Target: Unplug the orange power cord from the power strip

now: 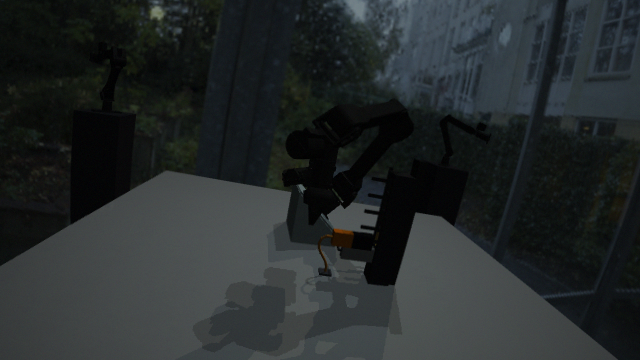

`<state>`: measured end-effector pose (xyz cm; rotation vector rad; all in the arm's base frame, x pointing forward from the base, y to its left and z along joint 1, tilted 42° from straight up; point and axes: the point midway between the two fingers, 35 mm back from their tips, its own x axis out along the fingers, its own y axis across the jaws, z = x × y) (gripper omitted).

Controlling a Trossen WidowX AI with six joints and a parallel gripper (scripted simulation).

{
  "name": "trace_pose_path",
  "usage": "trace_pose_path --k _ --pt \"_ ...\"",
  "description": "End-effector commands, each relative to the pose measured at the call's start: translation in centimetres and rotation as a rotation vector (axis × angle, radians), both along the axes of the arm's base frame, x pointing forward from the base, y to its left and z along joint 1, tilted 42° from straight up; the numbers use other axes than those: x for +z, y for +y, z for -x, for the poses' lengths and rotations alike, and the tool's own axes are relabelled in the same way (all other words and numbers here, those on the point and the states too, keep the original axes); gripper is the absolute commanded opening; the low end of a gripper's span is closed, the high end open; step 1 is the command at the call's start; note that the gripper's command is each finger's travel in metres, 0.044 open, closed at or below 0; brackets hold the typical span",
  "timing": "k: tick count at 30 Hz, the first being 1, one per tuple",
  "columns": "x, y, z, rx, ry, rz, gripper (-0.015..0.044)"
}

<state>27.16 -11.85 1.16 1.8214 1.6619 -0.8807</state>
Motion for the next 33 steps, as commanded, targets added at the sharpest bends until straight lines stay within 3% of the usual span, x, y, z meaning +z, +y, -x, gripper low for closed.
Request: trace_pose_path --k 1,33 --pt "0.08 -0.12 -0.11 0.005 -0.003 0.004 0.0000" --pt "-0.16 0.14 0.24 0.005 -0.003 0.004 0.0000"
